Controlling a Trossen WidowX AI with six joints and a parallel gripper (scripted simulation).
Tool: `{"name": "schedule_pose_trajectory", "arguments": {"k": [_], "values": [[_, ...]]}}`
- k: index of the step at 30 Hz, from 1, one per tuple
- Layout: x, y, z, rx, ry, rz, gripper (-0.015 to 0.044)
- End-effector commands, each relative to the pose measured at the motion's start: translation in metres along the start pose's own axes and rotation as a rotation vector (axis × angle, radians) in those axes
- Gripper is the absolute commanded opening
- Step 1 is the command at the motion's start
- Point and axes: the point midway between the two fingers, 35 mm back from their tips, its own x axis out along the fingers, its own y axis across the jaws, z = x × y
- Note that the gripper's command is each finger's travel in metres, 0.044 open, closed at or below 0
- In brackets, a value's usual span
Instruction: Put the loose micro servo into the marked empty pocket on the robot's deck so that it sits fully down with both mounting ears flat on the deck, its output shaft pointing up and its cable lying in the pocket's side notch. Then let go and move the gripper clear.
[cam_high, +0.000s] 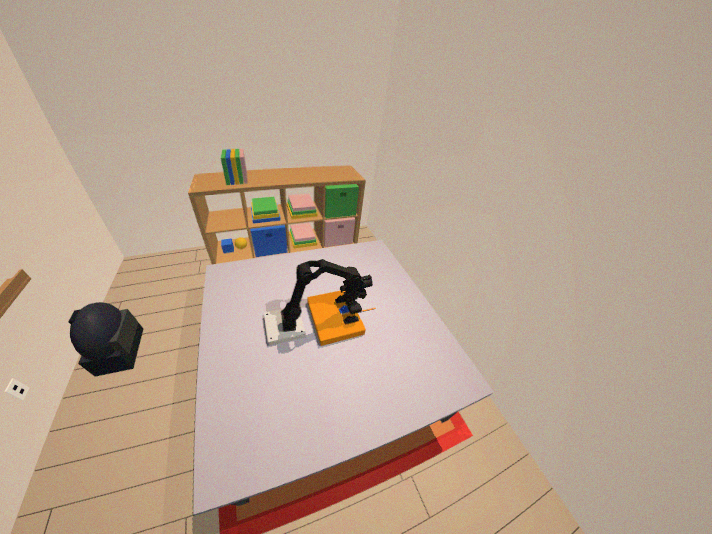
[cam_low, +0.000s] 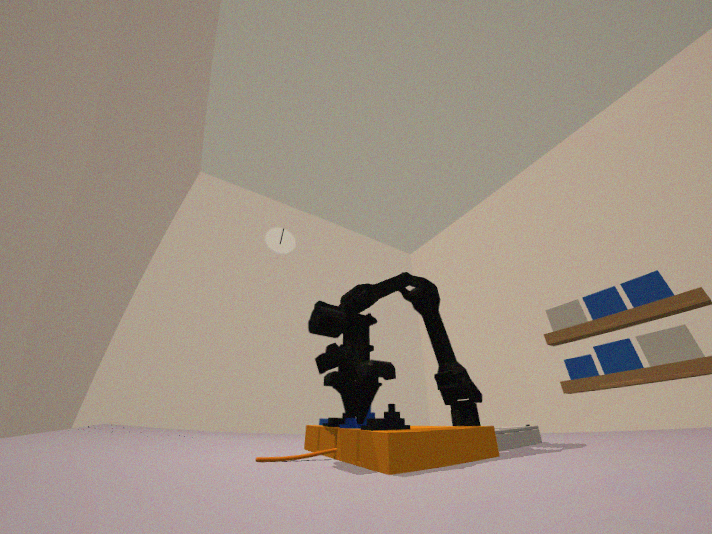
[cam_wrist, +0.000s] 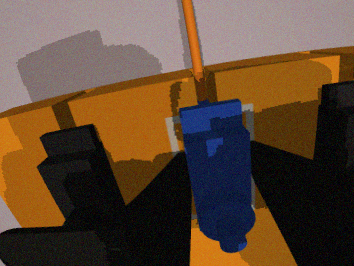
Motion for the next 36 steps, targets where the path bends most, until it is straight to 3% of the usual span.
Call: {"name": "schedule_pose_trajectory", "arguments": {"k": [1, 5, 11, 15, 21, 25, 31, 36], "values": [[-0.003, 0.0, 0.0, -0.004, 0.0, 0.0, 0.0187], [-0.032, 0.0, -0.002, -0.004, 0.0, 0.0, 0.0187], [-0.035, 0.0, -0.001, -0.004, 0.0, 0.0, 0.0187], [-0.046, 0.0, -0.017, -0.002, -0.002, 0.0, 0.0292], [-0.085, 0.0, -0.079, -0.003, 0.006, 0.0, 0.044], [-0.098, 0.0, -0.109, -0.004, 0.01, 0.0, 0.044], [-0.1, 0.0, -0.108, -0.004, 0.009, 0.001, 0.044], [-0.129, 0.0, -0.107, -0.006, 0.003, 0.001, 0.044]]}}
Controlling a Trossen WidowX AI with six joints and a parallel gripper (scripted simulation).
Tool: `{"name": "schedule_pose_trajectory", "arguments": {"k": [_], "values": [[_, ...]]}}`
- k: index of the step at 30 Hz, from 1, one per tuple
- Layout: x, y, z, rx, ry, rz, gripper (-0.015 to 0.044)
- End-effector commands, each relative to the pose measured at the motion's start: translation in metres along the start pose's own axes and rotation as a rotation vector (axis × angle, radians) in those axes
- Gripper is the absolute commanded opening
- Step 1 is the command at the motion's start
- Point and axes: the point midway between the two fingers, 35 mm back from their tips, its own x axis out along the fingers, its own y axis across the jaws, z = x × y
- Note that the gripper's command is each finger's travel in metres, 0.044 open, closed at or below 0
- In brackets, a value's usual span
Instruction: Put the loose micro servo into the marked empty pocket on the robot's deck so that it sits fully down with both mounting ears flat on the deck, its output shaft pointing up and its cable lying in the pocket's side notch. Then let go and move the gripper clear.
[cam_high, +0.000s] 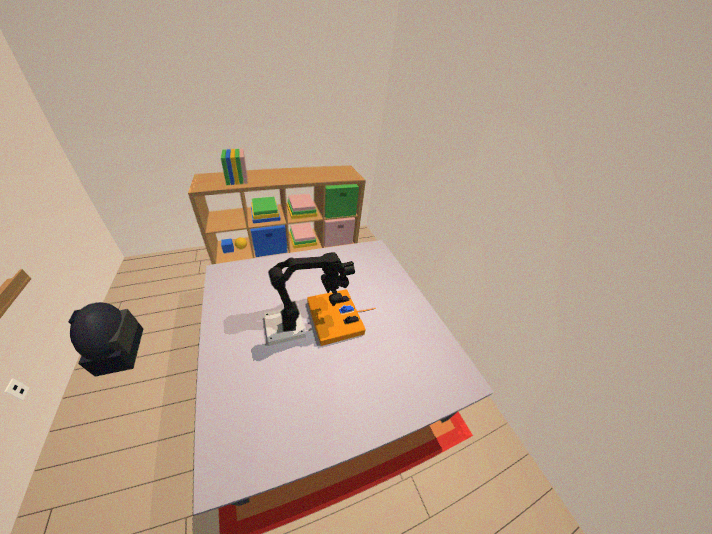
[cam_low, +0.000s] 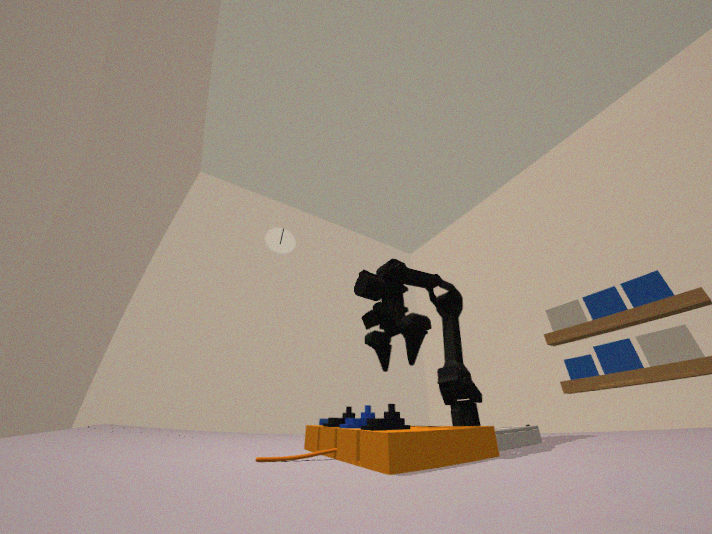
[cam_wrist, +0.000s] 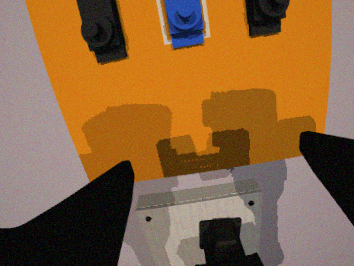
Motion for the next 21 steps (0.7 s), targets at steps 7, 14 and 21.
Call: {"name": "schedule_pose_trajectory", "arguments": {"k": [7, 14, 21], "values": [[-0.0341, -0.0001, 0.0004, 0.002, -0.018, 0.001, 0.044], [-0.0341, -0.0001, 0.0004, 0.002, -0.018, 0.001, 0.044], [-0.0341, -0.0001, 0.0004, 0.002, -0.018, 0.001, 0.044]]}}
